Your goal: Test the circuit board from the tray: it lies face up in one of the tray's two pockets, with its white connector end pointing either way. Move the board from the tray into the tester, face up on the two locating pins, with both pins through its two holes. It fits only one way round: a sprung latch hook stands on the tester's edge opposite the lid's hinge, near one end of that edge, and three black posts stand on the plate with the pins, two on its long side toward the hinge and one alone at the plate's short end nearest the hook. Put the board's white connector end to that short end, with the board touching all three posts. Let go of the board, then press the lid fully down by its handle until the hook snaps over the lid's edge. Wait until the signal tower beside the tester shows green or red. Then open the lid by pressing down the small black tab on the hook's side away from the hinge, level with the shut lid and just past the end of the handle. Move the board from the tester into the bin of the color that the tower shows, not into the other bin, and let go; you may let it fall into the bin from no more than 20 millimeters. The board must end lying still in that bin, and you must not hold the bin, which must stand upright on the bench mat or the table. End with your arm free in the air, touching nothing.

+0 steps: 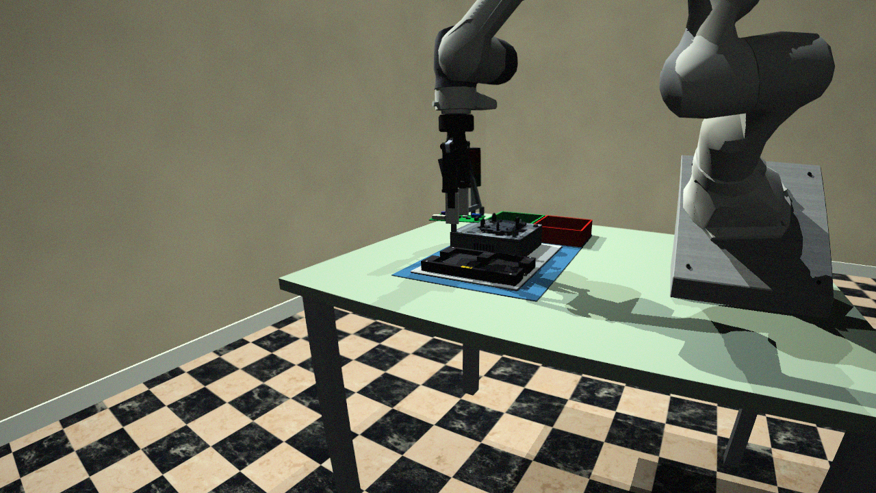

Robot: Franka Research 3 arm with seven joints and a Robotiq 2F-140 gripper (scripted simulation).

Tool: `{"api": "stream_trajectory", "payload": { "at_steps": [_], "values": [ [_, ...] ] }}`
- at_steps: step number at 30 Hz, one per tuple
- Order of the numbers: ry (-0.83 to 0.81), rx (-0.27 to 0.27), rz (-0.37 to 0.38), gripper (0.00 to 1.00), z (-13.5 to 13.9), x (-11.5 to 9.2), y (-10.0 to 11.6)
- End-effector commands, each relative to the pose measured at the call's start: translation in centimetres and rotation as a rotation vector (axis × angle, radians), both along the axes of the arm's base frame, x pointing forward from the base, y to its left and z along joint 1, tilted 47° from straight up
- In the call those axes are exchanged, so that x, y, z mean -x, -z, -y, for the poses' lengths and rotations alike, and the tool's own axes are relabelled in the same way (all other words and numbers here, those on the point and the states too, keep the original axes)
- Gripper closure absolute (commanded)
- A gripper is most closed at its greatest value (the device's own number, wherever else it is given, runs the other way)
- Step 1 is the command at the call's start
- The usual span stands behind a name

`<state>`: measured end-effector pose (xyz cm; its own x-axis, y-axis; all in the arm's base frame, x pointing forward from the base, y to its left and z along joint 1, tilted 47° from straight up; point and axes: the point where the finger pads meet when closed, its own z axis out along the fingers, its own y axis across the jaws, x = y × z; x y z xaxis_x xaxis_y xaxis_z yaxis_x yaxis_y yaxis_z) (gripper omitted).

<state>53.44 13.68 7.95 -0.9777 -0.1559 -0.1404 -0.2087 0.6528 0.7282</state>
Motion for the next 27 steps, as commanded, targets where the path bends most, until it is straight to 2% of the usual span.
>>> {"api": "stream_trajectory", "payload": {
  "at_steps": [1, 9, 11, 13, 27],
  "values": [
    [-0.112, 0.005, 0.125, 0.54, 0.17, -0.02, 0.10],
    [-0.229, 0.002, 0.253, 0.54, 0.17, -0.02, 0.10],
    [-0.229, 0.002, 0.253, 0.54, 0.17, -0.02, 0.10],
    [-0.279, 0.000, 0.308, 0.54, 0.17, -0.02, 0.10],
    [-0.468, -0.006, 0.515, 0.54, 0.17, -0.02, 0.10]
  ]
}}
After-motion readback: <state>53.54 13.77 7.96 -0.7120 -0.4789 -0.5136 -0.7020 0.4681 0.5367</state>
